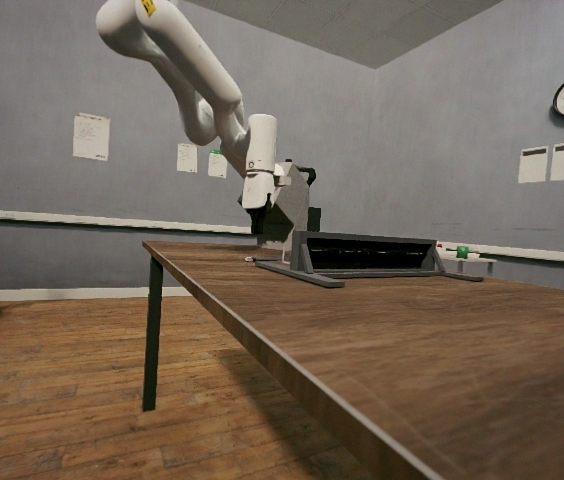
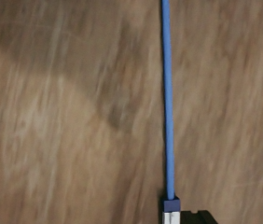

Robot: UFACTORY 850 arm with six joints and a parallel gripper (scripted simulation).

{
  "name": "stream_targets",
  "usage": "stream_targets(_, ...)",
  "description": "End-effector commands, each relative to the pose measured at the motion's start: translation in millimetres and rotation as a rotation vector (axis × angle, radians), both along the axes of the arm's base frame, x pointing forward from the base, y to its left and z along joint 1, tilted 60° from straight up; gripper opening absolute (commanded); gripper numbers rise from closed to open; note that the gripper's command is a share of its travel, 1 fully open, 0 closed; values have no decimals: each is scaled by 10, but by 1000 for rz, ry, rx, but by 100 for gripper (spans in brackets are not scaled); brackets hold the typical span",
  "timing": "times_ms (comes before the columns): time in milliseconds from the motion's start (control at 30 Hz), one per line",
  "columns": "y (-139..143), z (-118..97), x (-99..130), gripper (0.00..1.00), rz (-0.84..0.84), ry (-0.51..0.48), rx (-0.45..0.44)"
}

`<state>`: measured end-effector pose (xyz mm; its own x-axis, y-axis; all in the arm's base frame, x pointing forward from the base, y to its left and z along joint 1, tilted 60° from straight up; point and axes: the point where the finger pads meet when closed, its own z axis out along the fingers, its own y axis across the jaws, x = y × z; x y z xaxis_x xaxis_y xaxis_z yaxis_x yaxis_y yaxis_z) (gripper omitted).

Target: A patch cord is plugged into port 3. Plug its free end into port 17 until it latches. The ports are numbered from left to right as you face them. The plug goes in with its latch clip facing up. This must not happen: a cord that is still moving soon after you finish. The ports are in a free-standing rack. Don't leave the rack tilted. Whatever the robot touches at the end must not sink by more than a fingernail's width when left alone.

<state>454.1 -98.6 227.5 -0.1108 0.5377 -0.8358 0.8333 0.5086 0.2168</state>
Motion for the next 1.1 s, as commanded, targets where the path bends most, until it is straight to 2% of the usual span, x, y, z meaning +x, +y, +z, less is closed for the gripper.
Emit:
stream_targets(0, -12, 8, 3, 0, -4, 4, -6)
stream_targets(167, -35, 20, 6, 0, -12, 12, -15)
stream_targets(200, -35, 20, 6, 39, -12, 12, -15)
stream_targets(1067, -35, 20, 6, 39, -12, 12, -15)
